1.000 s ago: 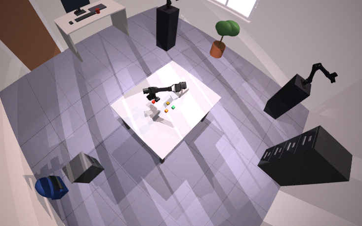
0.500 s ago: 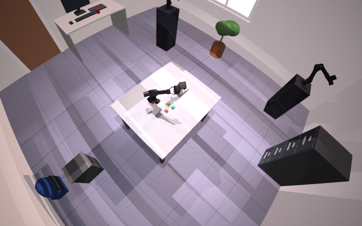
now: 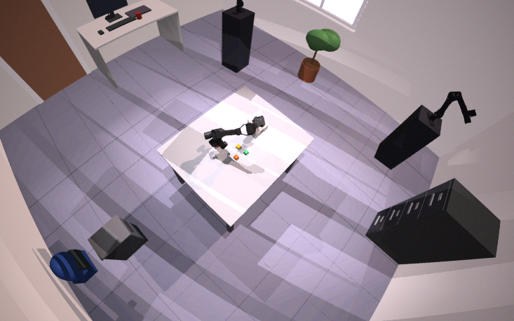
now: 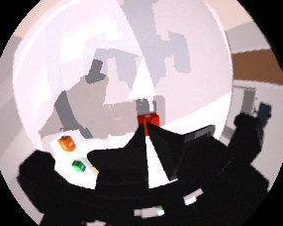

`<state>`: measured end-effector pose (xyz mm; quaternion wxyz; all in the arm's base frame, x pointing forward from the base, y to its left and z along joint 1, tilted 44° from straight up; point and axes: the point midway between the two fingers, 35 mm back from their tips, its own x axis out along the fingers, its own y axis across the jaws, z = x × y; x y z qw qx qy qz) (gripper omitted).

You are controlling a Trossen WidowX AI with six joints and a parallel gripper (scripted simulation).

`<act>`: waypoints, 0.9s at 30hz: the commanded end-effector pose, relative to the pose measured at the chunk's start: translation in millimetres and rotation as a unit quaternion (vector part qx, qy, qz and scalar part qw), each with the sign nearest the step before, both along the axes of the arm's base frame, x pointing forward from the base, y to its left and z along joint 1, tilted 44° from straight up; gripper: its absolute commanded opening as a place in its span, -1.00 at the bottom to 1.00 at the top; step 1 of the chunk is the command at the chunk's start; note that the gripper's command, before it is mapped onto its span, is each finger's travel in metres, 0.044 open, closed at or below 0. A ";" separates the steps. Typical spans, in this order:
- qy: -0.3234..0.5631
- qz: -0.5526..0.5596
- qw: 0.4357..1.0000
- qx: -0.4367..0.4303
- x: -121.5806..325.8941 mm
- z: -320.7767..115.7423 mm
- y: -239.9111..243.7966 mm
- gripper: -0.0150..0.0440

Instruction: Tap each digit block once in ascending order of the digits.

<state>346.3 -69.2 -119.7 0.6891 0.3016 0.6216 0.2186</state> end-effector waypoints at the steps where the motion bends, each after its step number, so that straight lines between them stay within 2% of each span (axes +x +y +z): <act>1: 0.003 -0.002 1.000 0.002 -0.9 -2.8 1.9 -0.42; 5: 0.003 -0.002 1.000 0.001 -4.7 18.8 -18.9 -0.42; 10: 0.003 -0.002 1.000 0.001 -4.7 18.8 -18.9 -0.42; 14: 0.003 0.000 1.000 -0.003 -0.5 38.1 -10.2 -0.07; 24: -0.010 0.009 1.000 -0.023 -6.9 165.9 66.4 0.82; 27: -0.007 0.005 1.000 -0.018 -20.6 200.5 92.1 0.86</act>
